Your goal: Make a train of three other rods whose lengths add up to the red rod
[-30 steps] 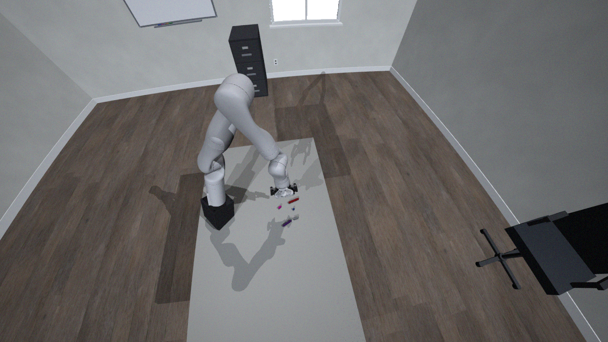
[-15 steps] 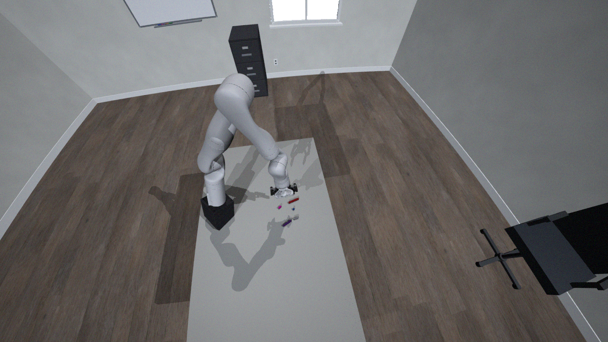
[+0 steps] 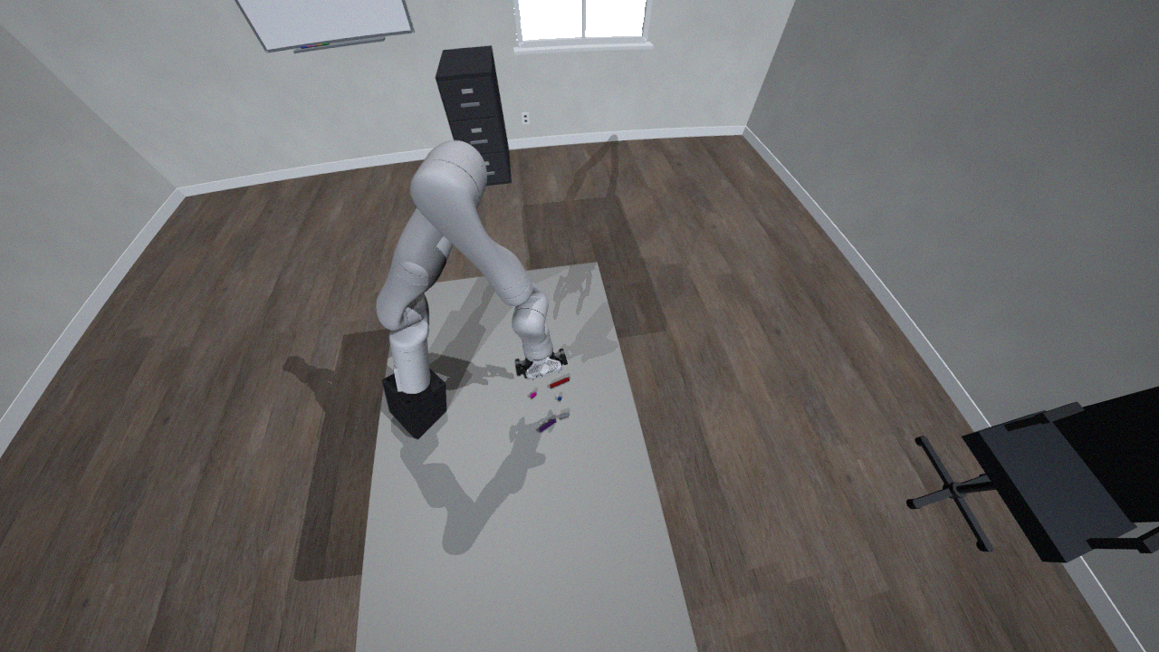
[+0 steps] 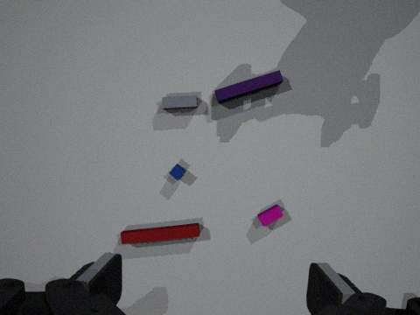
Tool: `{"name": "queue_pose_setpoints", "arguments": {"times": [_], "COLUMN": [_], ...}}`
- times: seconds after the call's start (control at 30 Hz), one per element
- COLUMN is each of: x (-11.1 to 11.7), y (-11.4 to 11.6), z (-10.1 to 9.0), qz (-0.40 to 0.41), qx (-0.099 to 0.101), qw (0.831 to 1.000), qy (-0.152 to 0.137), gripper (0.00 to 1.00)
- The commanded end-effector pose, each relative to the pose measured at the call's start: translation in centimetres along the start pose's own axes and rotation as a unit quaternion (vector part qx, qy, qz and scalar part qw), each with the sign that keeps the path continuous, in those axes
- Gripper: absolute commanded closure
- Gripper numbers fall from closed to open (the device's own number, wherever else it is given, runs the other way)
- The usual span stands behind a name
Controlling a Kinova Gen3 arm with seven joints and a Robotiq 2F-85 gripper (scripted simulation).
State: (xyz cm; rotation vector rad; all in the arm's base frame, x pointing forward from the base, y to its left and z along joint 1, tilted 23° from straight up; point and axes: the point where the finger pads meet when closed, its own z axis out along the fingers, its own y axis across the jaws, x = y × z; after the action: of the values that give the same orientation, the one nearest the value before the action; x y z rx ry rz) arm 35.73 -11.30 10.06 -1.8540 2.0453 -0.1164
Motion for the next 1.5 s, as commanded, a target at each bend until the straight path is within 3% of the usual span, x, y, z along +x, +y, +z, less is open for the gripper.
{"name": "queue_pose_setpoints", "arguments": {"times": [0.0,0.23,0.33,0.43,0.53,0.67,0.73,1.07,1.2,1.23,1.3,1.37,1.47], "x": [-0.2,-0.3,-0.4,-0.7,-1.2,-2.2,-2.2,-5.7,-7.0,-7.2,-7.2,-7.6,-8.0], "y": [0.0,0.0,0.0,-0.2,-0.5,-0.8,-0.8,-1.3,-1.3,-1.2,-1.2,-1.2,-1.1], "z": [0.3,1.1,1.7,2.4,3.1,4.1,4.1,6.3,6.9,7.0,7.0,7.2,7.4], "qz": [-0.032,-0.145,-0.235,-0.336,-0.438,-0.562,-0.562,-0.81,-0.862,-0.871,-0.871,-0.885,-0.898], "qx": [-0.003,-0.008,-0.012,-0.016,-0.018,-0.019,-0.019,-0.008,-0.001,0.0,0.0,0.003,0.006], "qw": [0.999,0.989,0.972,0.942,0.899,0.826,0.826,0.586,0.508,0.492,0.492,0.466,0.441], "qy": [0.002,0.012,0.017,0.022,0.024,0.024,0.024,0.011,0.005,0.004,0.004,0.002,0.0], "gripper": [0.0,0.0,0.0,0.0,0.0,0.0,0.0,0.0,0.0,0.0,0.0,0.0,0.0]}}
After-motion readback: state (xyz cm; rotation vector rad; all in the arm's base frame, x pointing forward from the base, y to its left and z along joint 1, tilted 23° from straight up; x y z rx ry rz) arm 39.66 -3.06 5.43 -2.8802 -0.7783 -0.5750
